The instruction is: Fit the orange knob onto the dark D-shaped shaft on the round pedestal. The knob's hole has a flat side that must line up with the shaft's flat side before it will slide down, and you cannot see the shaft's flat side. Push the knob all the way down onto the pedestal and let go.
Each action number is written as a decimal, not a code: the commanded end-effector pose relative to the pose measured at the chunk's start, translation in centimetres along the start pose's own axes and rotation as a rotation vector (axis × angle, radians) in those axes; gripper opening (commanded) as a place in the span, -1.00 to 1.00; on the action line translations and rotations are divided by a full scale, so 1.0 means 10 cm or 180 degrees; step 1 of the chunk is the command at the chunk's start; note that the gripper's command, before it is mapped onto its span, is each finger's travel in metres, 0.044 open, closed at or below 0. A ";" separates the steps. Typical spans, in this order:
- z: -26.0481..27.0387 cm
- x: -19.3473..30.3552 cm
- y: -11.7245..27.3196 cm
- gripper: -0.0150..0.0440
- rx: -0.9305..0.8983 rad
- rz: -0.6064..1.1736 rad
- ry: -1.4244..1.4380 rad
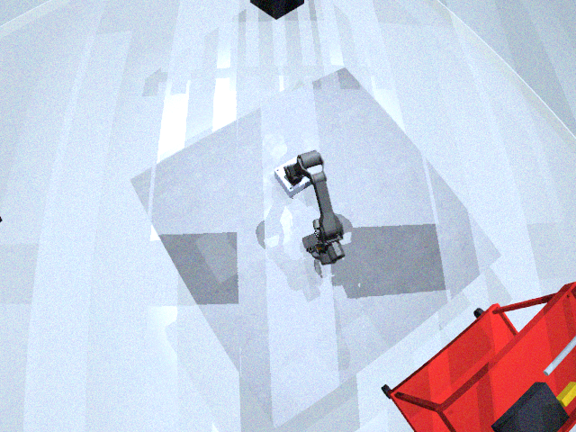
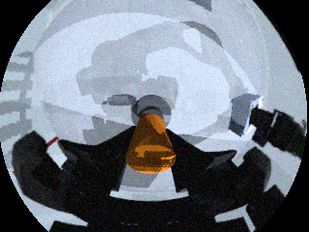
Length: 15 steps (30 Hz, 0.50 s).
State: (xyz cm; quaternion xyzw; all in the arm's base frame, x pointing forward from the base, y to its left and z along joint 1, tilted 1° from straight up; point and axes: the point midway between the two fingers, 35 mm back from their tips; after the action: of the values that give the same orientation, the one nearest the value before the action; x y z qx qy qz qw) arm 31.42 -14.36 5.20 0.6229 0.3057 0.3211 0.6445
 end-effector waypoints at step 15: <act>-0.04 -0.01 0.01 -0.49 -0.0020 0.0002 -0.0179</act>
State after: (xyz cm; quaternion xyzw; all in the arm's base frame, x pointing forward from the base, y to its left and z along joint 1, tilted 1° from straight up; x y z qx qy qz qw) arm 31.02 -14.20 5.38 0.6311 0.2904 0.3053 0.6512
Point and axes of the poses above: the point midway between the two fingers, 35 mm back from their tips, its own y axis back along the fingers, its own z axis across the jaws, x = y × z, and after that the axes turned 3 degrees about -y, right-handed
